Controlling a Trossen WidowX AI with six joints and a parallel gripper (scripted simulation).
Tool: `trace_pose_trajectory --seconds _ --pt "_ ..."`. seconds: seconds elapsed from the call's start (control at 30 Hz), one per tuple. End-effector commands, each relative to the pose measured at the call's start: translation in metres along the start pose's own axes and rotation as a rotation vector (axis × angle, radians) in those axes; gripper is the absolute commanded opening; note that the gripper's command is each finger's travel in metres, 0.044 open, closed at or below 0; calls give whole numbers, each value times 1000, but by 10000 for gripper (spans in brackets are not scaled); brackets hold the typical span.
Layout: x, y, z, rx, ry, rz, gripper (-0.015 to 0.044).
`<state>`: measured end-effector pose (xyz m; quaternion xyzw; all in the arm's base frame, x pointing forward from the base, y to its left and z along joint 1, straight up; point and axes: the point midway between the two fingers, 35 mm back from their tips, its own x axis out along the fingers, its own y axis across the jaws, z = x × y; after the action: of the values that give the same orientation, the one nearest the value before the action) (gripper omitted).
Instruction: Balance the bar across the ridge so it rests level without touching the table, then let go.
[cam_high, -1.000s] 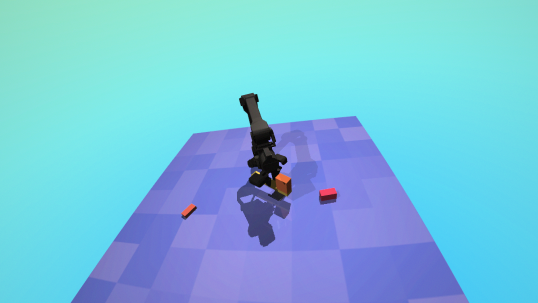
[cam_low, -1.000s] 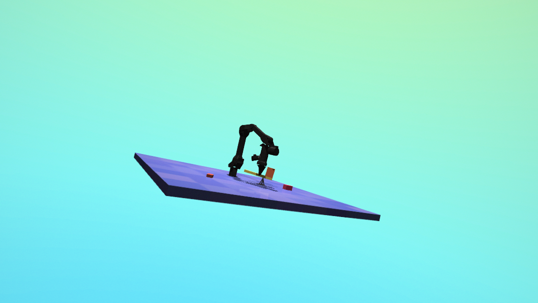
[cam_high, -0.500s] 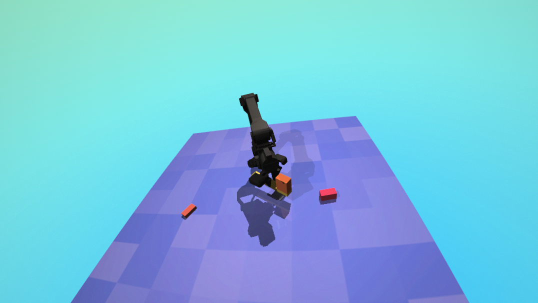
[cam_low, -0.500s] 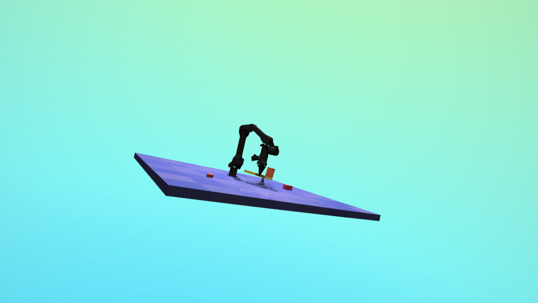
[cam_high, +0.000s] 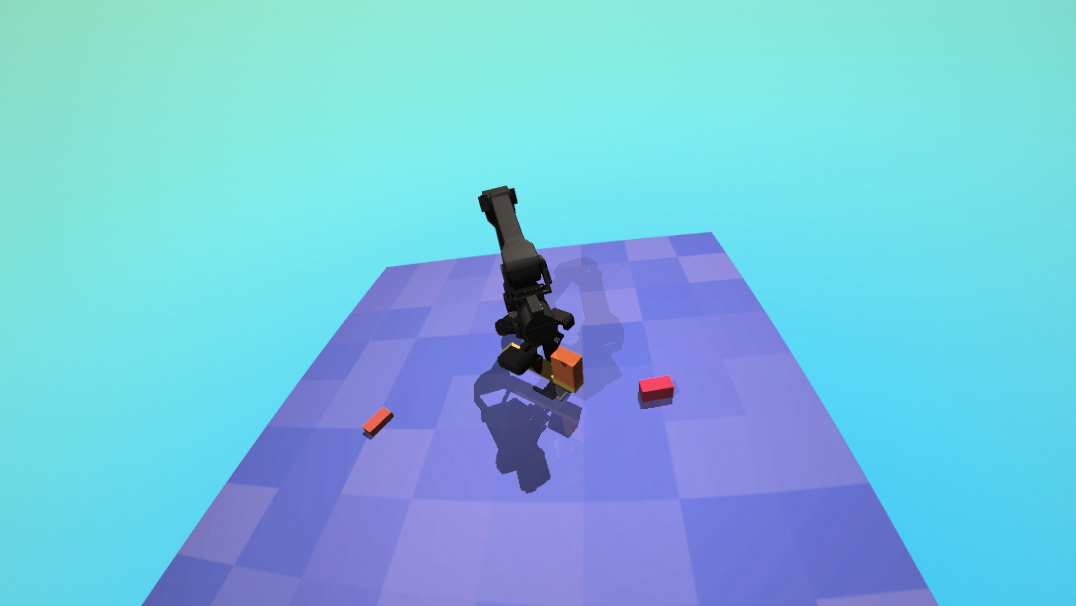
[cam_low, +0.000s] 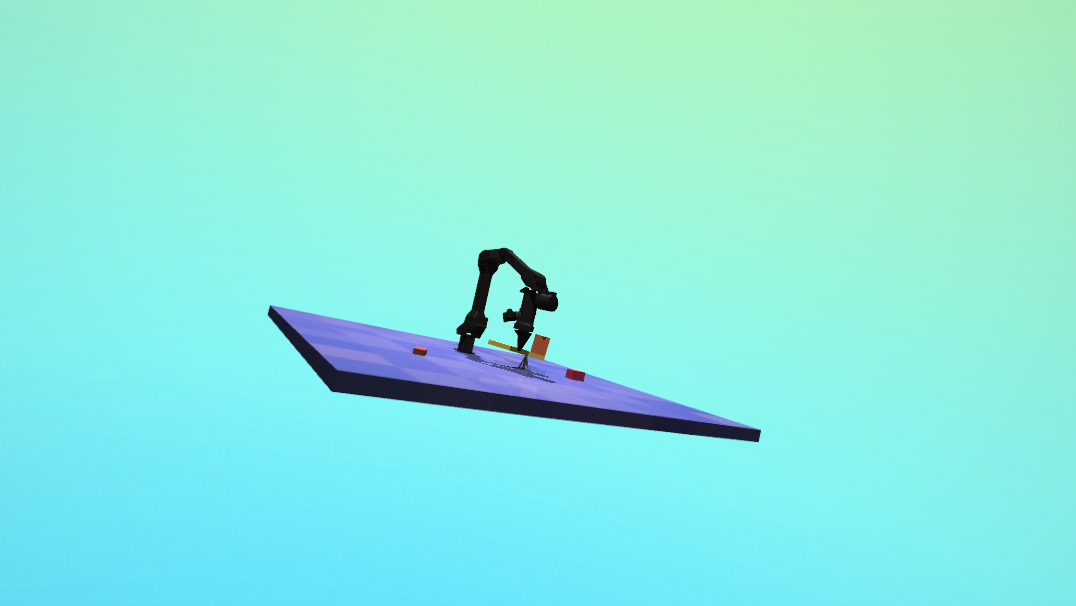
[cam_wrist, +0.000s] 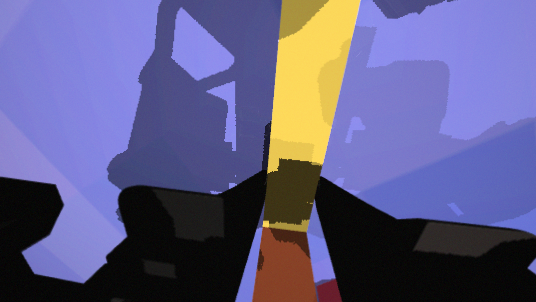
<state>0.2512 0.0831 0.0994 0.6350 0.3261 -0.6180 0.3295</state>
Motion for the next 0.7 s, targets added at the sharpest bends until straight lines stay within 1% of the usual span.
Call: trace_pose_trajectory --seconds 0.0,0.67 --pt "2 0 0 4 -1 -2 0" --pt "4 -1 1 4 -1 -2 0"
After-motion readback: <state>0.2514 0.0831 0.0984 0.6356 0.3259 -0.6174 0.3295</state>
